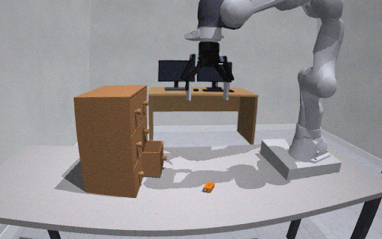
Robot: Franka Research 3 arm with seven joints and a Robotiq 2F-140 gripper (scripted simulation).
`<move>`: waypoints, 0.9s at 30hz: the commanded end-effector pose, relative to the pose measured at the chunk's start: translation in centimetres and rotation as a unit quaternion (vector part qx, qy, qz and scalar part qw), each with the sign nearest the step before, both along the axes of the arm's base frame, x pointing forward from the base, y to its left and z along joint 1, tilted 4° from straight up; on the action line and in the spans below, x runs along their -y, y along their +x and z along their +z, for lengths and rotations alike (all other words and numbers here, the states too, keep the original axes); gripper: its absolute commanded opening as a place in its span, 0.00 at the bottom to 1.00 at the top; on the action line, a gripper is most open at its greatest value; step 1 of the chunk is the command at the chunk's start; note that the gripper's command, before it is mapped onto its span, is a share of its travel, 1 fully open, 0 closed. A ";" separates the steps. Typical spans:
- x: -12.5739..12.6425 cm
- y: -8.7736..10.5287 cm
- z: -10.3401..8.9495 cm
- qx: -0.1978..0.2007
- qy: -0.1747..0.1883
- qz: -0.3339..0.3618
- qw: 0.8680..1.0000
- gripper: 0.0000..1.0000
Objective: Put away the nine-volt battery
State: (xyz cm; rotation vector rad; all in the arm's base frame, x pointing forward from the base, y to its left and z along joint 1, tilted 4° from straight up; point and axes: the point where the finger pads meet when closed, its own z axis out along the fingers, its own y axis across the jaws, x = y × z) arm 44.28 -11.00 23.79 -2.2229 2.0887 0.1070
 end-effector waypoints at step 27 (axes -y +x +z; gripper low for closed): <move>-0.6 -3.2 -1.3 -0.042 -0.005 -0.401 0.915 1.00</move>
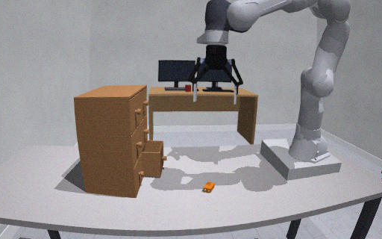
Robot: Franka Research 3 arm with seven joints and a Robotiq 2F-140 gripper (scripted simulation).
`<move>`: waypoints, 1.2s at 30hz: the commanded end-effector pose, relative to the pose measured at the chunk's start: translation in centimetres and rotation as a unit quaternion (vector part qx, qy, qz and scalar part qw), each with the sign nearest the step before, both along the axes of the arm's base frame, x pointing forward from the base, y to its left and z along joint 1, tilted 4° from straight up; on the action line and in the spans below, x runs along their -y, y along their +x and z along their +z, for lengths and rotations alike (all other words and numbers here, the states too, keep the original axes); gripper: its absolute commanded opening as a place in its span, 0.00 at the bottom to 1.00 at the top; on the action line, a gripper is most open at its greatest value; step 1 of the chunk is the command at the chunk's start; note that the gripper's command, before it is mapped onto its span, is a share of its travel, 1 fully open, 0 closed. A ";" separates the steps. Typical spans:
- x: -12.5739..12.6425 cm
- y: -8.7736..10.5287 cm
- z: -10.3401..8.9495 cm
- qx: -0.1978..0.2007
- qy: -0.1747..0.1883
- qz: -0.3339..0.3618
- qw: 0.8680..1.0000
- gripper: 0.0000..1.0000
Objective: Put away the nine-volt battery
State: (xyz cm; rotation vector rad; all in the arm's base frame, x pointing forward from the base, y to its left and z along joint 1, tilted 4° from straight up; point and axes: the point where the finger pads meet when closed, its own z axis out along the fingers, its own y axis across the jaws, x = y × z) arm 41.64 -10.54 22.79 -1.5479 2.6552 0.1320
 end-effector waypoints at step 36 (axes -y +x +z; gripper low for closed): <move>-0.4 -4.6 -2.3 -0.051 -0.009 -0.505 0.862 1.00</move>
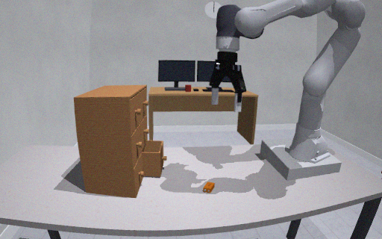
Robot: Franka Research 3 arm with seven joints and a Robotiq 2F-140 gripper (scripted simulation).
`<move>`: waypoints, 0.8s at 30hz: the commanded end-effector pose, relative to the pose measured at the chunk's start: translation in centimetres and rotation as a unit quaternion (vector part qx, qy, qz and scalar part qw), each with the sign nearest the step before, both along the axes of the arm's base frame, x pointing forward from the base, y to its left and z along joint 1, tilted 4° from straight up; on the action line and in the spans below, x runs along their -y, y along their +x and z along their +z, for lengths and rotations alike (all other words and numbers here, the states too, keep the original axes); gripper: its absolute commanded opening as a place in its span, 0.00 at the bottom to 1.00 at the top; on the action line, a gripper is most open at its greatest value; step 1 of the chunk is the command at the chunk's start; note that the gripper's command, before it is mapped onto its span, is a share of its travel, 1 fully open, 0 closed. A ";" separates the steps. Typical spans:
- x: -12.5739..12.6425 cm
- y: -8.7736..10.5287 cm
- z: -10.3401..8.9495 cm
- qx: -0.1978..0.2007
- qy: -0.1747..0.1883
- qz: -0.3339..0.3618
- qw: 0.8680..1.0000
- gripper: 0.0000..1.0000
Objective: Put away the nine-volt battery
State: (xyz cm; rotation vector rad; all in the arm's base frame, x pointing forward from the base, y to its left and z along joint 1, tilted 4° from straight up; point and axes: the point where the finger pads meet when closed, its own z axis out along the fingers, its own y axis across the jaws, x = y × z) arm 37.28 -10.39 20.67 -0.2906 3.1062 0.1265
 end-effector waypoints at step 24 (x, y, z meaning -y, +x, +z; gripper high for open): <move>-0.1 -1.4 -1.3 -0.010 -0.007 -0.234 0.972 1.00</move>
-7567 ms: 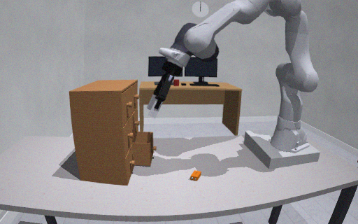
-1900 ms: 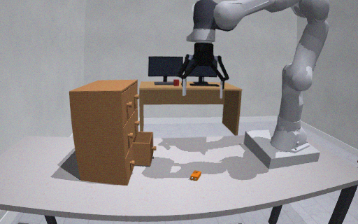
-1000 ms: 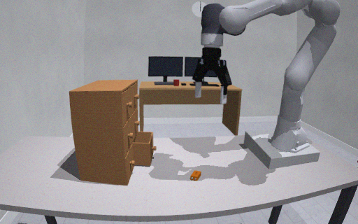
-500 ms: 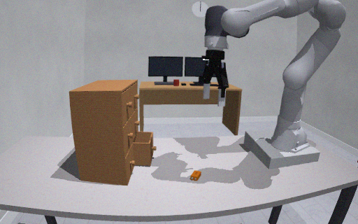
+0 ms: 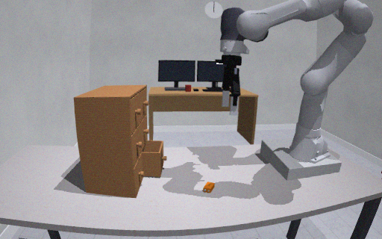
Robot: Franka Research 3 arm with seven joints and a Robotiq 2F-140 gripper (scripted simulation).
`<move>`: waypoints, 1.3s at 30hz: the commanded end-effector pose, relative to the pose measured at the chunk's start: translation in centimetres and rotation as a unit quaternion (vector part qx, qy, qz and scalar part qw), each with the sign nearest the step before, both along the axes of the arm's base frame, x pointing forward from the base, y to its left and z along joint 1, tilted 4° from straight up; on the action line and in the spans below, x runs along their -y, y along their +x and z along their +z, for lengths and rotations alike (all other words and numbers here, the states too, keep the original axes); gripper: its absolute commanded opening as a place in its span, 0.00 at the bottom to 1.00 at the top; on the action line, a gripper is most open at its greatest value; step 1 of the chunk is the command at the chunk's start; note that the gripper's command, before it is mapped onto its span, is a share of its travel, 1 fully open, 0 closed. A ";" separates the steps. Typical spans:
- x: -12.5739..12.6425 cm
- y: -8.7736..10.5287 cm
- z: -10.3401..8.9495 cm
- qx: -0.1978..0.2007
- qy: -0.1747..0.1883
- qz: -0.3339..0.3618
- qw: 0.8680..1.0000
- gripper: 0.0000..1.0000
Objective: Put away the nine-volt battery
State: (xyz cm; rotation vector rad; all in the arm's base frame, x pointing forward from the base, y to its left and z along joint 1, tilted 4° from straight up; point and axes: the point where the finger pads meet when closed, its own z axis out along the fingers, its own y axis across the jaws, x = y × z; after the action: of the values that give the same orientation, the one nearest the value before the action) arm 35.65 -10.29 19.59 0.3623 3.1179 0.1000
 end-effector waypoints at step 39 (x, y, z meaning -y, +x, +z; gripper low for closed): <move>1.6 8.6 -8.9 0.351 -0.091 -0.052 0.931 1.00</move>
State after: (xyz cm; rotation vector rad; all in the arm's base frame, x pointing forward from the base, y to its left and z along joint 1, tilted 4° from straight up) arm 43.40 -10.07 10.58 0.5889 2.5783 0.0205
